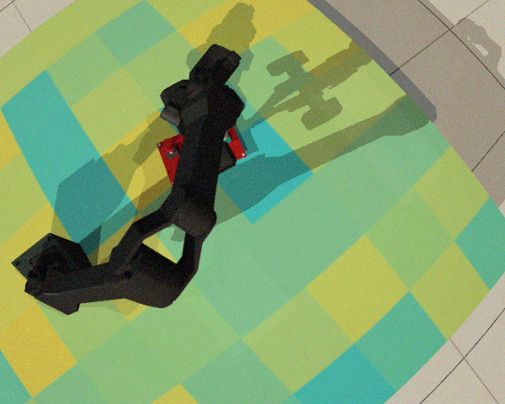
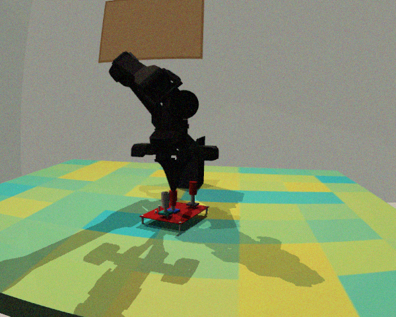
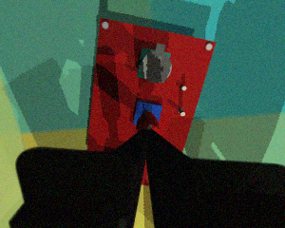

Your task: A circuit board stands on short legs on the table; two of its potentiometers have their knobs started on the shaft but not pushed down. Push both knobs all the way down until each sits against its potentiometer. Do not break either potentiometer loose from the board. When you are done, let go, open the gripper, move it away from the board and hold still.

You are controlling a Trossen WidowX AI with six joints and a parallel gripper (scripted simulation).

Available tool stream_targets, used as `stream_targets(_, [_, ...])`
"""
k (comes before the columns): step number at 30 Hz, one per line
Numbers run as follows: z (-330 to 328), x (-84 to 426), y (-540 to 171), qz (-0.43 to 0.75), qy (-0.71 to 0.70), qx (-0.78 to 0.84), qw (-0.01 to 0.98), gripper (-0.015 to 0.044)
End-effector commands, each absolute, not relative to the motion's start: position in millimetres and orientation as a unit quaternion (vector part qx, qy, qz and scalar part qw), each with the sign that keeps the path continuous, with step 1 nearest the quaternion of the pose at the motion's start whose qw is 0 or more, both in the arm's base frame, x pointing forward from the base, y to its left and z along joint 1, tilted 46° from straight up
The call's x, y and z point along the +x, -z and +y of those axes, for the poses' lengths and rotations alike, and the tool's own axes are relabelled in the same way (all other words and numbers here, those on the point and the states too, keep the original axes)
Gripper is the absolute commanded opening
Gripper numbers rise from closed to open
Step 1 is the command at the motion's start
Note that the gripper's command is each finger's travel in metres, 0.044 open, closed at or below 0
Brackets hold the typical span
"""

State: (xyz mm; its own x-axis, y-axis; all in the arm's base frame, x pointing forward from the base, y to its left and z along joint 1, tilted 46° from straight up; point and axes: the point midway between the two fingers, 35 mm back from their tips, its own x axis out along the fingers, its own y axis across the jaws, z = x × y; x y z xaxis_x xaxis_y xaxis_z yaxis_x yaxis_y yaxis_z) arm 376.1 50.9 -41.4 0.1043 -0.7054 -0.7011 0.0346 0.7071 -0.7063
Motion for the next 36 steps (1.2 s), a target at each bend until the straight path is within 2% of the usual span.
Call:
stream_targets(1, [34.0, 380.1, 54.1, 0.617, 0.283, -0.264, 0.686, 0.0])
stream_targets(36, [36.9, 380.0, 51.5, 0.617, 0.283, -0.264, 0.686, 0.0])
